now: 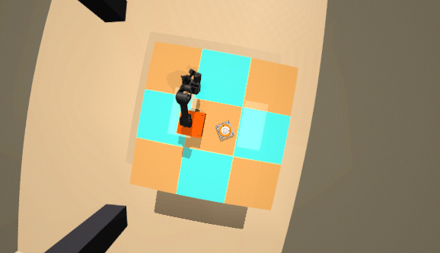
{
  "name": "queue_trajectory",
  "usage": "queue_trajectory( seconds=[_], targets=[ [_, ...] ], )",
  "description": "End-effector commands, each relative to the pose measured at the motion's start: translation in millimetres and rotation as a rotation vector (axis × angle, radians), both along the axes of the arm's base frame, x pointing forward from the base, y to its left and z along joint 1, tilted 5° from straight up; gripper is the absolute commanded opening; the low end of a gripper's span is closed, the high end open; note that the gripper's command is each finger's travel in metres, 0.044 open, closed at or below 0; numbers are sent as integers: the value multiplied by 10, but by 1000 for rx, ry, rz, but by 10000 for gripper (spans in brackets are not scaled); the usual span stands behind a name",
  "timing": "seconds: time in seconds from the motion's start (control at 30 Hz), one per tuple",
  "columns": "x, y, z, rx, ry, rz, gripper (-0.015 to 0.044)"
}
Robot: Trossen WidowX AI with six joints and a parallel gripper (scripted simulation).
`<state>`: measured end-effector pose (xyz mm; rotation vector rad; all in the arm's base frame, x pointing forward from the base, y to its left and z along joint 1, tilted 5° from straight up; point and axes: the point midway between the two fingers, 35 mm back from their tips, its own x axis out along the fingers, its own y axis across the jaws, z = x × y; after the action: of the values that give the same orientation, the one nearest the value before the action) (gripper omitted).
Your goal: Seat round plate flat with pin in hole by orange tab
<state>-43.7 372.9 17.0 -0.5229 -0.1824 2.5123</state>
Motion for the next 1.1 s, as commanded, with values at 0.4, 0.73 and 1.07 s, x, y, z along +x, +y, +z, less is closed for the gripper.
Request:
queue_trajectory(
  seconds=[0.4,0.73,1.07],
  targets=[
    [2775,-233,137,-437,96,-972,0],
    [3855,-1331,110,-665,228,-1443,0],
    [4317,-3062,79,-1020,584,-1968,0]
  ],
)
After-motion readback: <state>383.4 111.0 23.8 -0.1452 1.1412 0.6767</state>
